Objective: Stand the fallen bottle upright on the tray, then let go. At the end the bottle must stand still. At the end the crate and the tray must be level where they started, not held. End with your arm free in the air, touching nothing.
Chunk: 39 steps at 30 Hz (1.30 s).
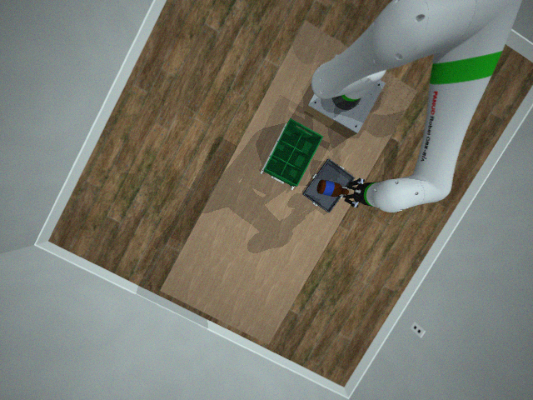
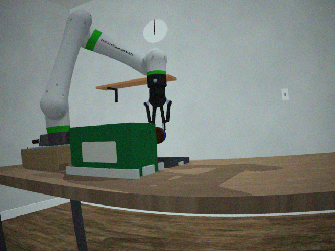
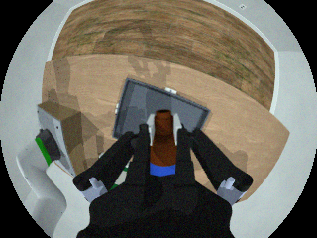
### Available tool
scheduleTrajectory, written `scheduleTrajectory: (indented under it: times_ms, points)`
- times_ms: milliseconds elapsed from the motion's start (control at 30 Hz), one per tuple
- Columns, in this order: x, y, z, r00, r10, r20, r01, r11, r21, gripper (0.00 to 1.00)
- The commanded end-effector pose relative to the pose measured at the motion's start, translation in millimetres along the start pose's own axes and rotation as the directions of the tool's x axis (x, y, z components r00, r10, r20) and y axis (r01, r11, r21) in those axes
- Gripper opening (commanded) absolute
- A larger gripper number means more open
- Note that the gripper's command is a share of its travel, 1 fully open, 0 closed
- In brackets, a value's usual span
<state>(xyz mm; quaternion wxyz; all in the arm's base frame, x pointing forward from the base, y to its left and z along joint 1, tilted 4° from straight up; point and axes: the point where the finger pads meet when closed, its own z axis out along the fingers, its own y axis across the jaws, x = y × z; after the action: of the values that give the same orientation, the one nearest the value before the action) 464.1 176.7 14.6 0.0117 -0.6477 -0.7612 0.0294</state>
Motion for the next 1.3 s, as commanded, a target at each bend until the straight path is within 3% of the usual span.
scheduleTrajectory:
  times_ms: [0,1267]
  points:
    - [0.0,0.2,-5.2,1.000,0.000,0.000,0.000,1.000,0.000,0.00]
    - [0.0,0.2,-55.0,1.000,0.000,0.000,0.000,1.000,0.000,0.00]
